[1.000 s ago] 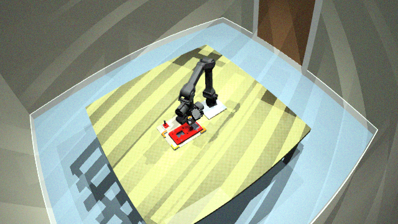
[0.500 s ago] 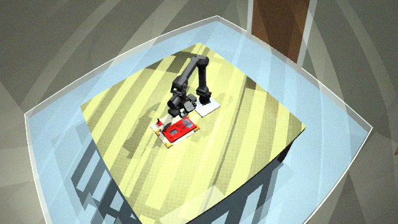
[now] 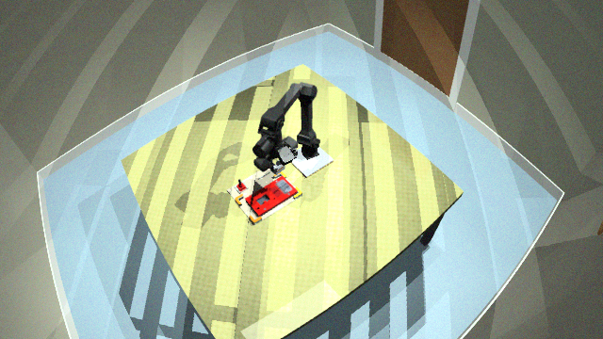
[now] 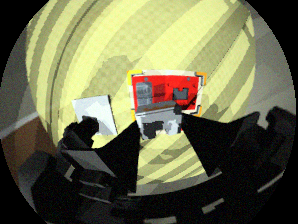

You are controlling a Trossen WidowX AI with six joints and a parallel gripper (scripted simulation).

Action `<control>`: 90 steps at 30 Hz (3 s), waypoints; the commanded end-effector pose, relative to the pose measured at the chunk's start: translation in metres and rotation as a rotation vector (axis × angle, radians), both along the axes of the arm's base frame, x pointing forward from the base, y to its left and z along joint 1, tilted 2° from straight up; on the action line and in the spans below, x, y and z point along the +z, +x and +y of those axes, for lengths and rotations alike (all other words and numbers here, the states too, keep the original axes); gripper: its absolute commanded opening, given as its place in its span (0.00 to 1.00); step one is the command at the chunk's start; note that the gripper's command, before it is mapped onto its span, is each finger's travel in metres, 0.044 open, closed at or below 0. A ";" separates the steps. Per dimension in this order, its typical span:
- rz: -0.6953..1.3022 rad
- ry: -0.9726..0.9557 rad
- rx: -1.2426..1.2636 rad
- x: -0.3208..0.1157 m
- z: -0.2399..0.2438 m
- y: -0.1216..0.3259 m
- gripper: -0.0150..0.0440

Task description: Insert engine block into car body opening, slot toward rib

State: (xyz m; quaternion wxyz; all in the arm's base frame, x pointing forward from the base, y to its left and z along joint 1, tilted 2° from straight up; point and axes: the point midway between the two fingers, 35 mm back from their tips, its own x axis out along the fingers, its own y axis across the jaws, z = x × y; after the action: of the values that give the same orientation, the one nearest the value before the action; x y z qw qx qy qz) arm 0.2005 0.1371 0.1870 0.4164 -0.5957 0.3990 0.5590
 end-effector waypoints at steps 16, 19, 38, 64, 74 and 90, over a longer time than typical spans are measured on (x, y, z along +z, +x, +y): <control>0.014 0.032 0.007 -0.033 -0.002 0.002 0.25; 0.030 0.065 0.008 -0.034 -0.003 0.002 0.25; 0.253 0.581 0.048 -0.044 -0.021 0.006 0.25; 0.339 0.934 0.053 -0.076 -0.032 0.014 0.25; 0.339 0.934 0.053 -0.096 -0.033 0.015 0.25; 0.340 0.934 0.053 -0.129 -0.033 0.016 0.25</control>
State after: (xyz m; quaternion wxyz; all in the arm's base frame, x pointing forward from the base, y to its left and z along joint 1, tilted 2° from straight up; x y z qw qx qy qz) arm 0.2182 0.1035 0.0650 0.5546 -0.2600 0.1527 0.7756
